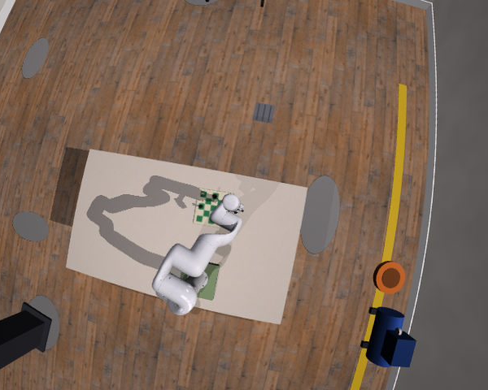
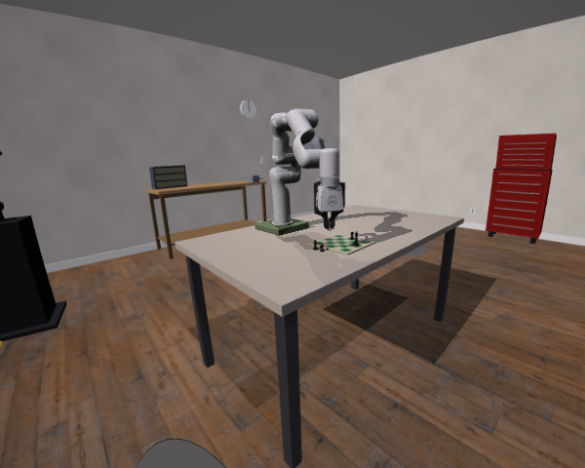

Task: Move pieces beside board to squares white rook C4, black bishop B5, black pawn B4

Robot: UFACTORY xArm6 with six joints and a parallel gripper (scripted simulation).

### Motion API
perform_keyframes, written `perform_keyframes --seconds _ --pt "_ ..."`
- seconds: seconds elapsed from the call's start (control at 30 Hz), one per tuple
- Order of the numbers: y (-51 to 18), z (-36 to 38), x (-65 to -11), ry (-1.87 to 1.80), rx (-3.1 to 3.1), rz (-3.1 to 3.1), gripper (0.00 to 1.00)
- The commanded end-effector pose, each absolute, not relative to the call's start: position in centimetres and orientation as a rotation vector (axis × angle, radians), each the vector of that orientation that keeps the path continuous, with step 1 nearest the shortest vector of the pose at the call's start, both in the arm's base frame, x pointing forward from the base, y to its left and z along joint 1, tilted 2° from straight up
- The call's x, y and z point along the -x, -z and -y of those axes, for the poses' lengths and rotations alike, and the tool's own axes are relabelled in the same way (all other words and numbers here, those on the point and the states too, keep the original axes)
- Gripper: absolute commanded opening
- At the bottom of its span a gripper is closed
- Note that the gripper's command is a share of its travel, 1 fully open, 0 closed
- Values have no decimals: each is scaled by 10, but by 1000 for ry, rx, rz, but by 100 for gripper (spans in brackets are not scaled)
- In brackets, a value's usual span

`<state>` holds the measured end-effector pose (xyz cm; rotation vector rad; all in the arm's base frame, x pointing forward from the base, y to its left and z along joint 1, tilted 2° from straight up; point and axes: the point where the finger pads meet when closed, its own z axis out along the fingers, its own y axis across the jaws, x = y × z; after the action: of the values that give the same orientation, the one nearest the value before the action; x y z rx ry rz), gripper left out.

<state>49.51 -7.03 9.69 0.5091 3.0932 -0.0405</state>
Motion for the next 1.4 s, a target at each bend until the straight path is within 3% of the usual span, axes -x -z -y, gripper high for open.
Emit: perform_keyframes --seconds 0.0,0.23,0.6,1.37 --pt "-101 70 -497 40 -508 -3088 0" --pt "-102 66 -495 40 -527 -3085 0" --pt "-105 -20 -441 37 -917 -2989 0" --pt "-89 -20 -440 37 -920 -2988 0"
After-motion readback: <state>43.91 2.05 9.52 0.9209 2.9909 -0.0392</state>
